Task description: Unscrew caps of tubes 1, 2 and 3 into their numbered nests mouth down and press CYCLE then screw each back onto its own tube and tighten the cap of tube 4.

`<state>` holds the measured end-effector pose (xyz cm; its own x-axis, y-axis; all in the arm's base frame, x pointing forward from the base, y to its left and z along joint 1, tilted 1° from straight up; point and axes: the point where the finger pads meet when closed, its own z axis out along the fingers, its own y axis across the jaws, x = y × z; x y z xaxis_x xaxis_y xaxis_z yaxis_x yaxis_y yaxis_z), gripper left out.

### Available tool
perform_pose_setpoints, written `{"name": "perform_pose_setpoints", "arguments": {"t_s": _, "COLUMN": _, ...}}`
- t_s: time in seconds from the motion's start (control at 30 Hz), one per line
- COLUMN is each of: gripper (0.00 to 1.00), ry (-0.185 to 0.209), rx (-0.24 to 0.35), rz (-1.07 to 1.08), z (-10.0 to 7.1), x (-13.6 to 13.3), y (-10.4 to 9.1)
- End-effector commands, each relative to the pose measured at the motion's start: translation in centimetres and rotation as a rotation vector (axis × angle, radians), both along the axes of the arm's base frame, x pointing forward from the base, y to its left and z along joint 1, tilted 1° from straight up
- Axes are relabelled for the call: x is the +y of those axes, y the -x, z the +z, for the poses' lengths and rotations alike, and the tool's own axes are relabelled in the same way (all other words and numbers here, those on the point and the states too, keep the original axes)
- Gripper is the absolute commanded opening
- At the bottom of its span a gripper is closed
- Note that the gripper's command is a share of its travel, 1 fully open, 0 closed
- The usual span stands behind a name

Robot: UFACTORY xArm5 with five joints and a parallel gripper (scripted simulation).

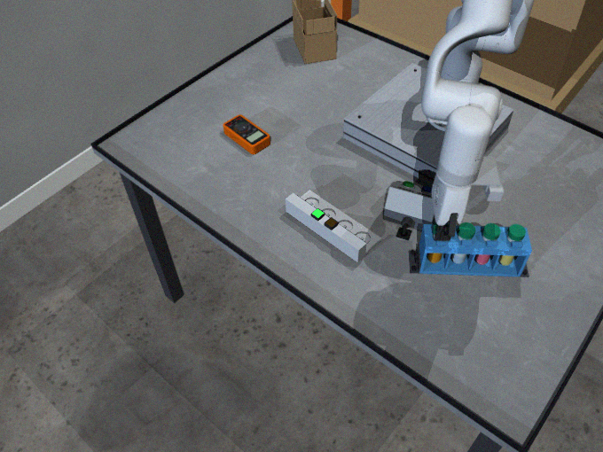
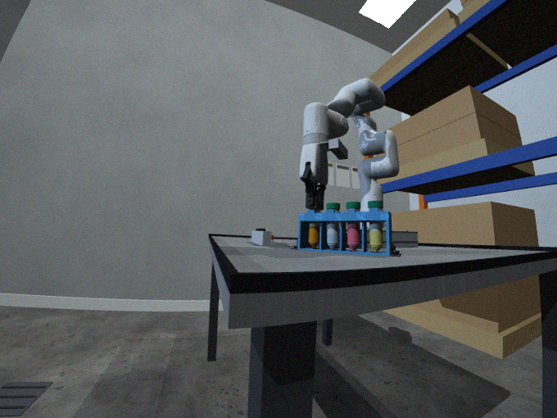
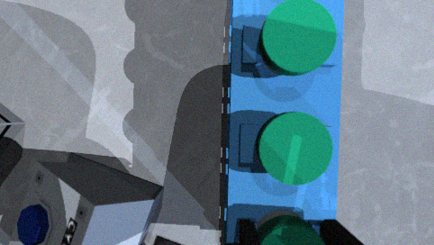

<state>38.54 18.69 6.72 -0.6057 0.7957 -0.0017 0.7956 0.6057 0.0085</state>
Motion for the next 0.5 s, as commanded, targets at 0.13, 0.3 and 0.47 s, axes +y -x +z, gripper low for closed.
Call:
{"name": "perform_pose_setpoints", "arguments": {"t_s": 0.13, "gripper": 0.00, "ry": -0.016, "rx": 0.004, "rz": -0.163, "z": 0.12, "x": 0.05, "y": -0.11}}
{"name": "perform_pose_setpoints", "arguments": {"t_s": 0.3, "gripper": 0.00, "ry": -0.016, "rx": 0.005, "rz": -0.263, "z": 0.12, "x": 0.05, "y": -0.11}}
{"name": "perform_pose_setpoints", "arguments": {"t_s": 0.47, "gripper": 0.00, "ry": -0.016, "rx": 0.005, "rz": -0.272, "z": 0.12, "x": 0.05, "y": -0.11}}
